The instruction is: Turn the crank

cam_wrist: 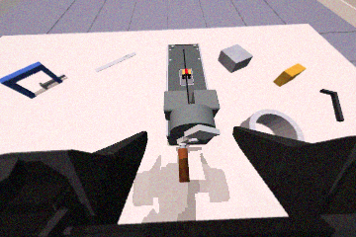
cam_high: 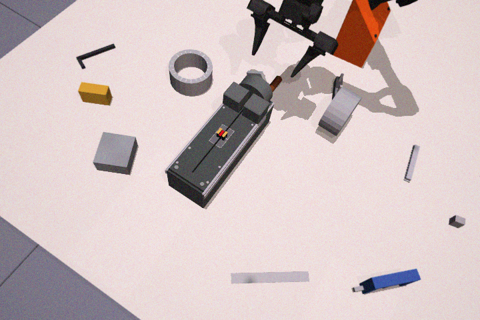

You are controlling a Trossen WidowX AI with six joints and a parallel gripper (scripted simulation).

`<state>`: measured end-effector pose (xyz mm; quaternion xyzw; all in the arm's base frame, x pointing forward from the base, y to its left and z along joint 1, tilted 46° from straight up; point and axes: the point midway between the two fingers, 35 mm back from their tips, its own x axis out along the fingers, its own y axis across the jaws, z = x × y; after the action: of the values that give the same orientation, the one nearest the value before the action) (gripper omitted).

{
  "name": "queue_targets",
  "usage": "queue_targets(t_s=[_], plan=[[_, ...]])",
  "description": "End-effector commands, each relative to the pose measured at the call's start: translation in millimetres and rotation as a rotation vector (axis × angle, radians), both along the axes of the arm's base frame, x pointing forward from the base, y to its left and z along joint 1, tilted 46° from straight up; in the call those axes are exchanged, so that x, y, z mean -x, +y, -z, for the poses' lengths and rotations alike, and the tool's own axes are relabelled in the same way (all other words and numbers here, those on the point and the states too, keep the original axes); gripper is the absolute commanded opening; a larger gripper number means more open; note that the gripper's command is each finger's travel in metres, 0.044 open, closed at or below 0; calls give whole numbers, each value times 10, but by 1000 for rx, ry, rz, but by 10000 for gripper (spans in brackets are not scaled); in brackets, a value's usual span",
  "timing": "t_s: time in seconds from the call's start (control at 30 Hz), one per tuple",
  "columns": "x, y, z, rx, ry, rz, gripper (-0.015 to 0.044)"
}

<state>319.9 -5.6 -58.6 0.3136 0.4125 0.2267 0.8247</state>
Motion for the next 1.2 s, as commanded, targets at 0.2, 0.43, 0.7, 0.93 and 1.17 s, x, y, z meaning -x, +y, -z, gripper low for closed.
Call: queue_targets(t_s=[0.2, 0.43, 0.7, 0.93, 1.17], plan=[[134, 279, 245, -9, 10, 6, 440], [182, 367, 300, -13, 9, 7, 440], [190, 447, 390, -11, 11, 6, 440], [204, 527, 473, -10, 12, 5, 440], [227, 606, 552, -10, 12, 5, 440]])
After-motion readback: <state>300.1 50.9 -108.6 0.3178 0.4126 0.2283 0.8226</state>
